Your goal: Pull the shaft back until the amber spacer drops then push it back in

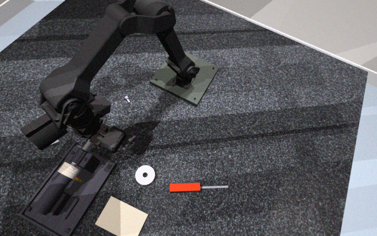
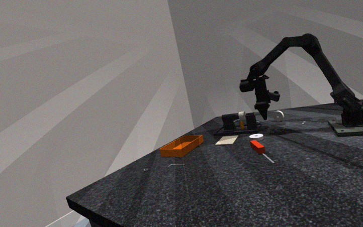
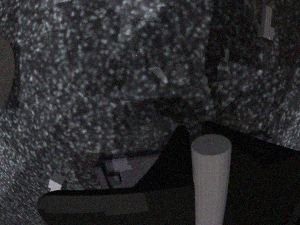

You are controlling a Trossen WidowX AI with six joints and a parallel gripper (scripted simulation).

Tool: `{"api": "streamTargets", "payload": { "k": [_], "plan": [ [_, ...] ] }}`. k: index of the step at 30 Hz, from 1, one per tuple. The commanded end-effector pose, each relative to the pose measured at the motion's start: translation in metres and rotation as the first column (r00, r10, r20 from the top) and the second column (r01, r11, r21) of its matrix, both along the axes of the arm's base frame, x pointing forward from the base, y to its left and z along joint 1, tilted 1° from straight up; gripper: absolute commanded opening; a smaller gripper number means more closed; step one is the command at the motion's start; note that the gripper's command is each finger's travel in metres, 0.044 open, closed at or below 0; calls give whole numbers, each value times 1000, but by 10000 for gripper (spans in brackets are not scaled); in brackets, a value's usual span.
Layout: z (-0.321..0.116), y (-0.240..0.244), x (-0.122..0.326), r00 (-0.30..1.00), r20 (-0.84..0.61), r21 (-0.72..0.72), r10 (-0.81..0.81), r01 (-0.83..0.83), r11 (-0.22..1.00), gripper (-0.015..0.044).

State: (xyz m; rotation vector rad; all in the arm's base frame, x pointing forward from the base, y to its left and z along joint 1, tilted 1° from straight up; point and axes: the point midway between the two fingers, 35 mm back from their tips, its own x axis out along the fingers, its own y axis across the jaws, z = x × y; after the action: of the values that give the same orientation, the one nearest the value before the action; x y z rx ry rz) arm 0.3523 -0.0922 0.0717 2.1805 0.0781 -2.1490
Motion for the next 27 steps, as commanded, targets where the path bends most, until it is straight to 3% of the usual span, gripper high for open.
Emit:
{"api": "streamTargets", "payload": {
  "k": [1,27],
  "plan": [
    [0,2,3,1000,2,2,1,-1,1000,0],
    [0,2,10,1000,2,2,1,-1,1000,0]
  ]
}}
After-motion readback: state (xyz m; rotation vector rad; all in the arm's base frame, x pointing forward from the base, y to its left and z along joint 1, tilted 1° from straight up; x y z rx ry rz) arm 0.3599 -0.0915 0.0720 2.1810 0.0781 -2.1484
